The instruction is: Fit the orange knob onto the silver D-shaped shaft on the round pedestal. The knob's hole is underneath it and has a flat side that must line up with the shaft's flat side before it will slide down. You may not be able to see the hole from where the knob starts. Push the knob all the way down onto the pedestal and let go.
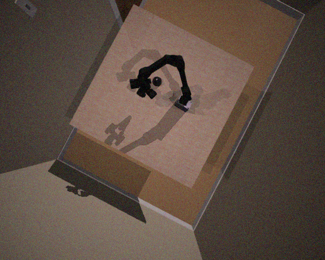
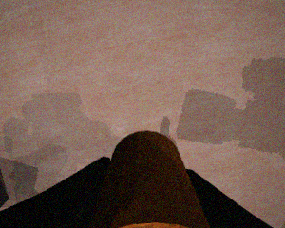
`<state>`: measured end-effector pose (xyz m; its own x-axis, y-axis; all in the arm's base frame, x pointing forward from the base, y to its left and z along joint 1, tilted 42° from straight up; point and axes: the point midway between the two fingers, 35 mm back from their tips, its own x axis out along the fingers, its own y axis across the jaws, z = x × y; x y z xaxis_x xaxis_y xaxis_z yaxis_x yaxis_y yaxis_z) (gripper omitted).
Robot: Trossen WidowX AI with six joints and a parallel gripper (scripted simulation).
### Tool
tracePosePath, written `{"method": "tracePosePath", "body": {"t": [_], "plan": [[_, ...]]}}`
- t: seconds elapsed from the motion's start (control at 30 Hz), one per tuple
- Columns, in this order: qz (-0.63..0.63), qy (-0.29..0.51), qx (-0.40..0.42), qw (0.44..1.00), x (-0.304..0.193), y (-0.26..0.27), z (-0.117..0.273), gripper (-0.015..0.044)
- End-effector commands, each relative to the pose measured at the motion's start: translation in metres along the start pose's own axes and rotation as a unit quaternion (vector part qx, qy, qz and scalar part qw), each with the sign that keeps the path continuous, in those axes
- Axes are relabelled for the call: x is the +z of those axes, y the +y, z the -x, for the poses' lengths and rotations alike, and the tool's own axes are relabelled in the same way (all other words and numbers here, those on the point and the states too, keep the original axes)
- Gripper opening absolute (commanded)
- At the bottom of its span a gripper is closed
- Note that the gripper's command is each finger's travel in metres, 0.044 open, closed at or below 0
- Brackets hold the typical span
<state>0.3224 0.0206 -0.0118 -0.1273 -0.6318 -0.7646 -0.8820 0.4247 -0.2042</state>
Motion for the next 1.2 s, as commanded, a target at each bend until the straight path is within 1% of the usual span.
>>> {"method": "tracePosePath", "body": {"t": [0.0, 0.6, 1.17], "plan": [[0.000, -0.003, -0.005, 1.000, -0.010, -0.007, 0.000, 0.0000], [0.000, -0.002, -0.007, 1.000, -0.063, -0.030, -0.014, 0.0000], [-0.002, 0.007, -0.009, 1.000, -0.116, -0.042, -0.029, 0.0000]]}}
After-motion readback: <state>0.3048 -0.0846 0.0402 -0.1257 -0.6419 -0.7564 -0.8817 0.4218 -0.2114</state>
